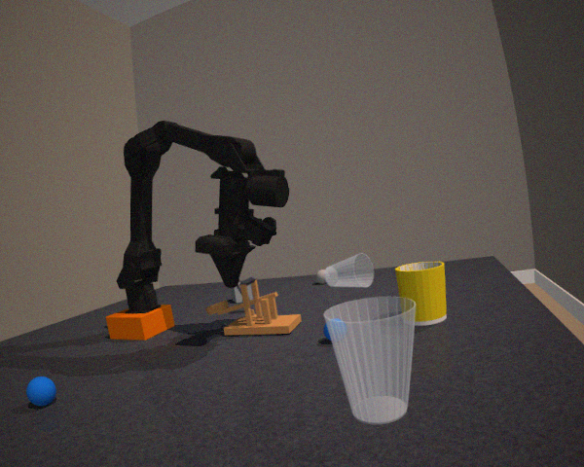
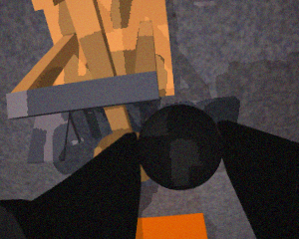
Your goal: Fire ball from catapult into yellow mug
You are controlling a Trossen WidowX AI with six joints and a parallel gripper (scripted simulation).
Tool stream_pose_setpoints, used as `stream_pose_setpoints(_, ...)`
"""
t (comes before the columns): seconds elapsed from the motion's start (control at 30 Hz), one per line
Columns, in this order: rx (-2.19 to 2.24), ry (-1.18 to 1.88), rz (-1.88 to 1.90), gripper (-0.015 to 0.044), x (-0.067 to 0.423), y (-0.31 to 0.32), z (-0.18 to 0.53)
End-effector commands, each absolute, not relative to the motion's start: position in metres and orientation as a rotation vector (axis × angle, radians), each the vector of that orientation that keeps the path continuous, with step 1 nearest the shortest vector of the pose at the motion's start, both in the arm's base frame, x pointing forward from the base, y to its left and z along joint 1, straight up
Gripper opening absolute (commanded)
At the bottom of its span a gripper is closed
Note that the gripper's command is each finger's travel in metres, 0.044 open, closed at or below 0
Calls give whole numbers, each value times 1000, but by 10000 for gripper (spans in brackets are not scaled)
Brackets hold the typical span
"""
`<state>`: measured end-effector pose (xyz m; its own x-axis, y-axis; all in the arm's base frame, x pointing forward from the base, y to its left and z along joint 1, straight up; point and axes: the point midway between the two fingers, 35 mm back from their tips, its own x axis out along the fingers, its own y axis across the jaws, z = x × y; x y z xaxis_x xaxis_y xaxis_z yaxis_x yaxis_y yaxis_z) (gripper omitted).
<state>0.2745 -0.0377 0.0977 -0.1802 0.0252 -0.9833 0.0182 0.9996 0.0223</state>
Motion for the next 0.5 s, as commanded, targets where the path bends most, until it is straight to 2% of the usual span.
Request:
stream_pose_setpoints(0.0, 33, 1801, 2, 0, 253, -23, 92)
stream_pose_setpoints(0.27, 13, 1883, -8, 0, 214, -2, 82)
stream_pose_setpoints(0.47, 10, 1890, -10, 0, 211, 0, 80)
